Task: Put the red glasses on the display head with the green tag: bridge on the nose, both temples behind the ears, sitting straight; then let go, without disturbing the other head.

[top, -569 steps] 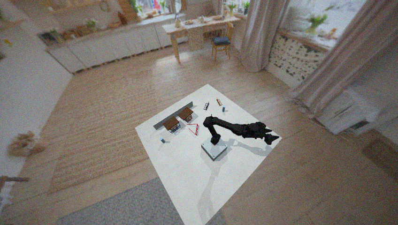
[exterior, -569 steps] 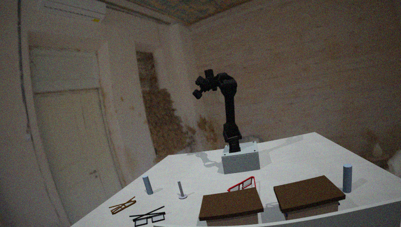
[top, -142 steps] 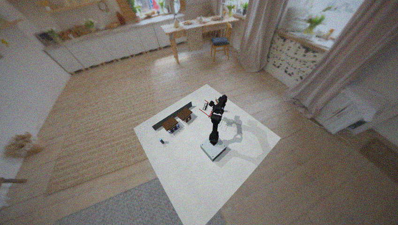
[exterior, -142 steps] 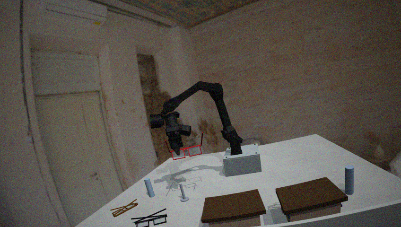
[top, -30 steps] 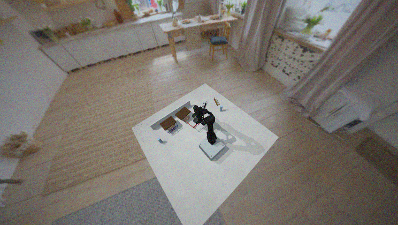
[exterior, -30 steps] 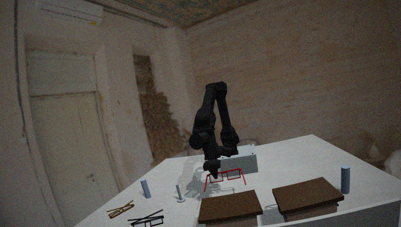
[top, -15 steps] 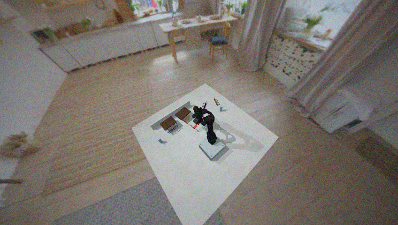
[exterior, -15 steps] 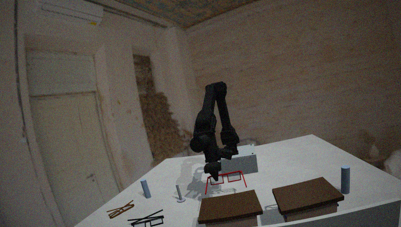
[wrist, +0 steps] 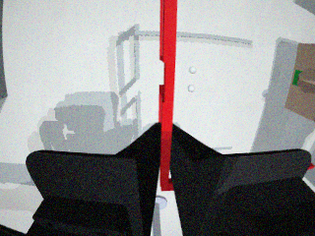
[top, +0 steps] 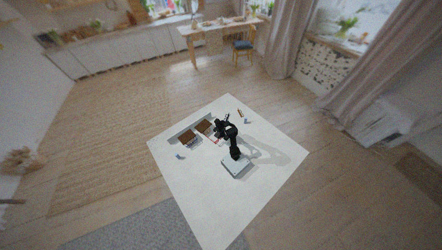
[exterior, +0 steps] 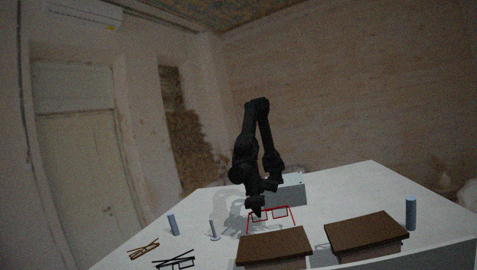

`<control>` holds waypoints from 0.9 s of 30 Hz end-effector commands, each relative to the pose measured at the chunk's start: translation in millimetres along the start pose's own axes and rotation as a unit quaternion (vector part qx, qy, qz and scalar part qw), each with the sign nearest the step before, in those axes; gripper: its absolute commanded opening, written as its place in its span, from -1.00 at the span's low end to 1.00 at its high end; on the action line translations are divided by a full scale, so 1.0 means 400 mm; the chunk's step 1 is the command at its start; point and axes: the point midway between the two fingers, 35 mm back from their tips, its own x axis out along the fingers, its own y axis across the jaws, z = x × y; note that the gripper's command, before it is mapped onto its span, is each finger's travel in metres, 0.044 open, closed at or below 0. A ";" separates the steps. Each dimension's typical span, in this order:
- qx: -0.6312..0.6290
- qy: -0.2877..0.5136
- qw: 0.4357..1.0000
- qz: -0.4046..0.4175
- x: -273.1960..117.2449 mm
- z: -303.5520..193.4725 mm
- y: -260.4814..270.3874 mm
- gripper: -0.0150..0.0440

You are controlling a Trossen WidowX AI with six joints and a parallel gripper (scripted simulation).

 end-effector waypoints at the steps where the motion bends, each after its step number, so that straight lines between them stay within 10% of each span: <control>1: 0.002 -0.003 1.000 0.003 0.006 0.005 0.006 -0.49; 27: 0.002 0.001 1.000 -0.006 0.010 0.006 -0.059 -0.49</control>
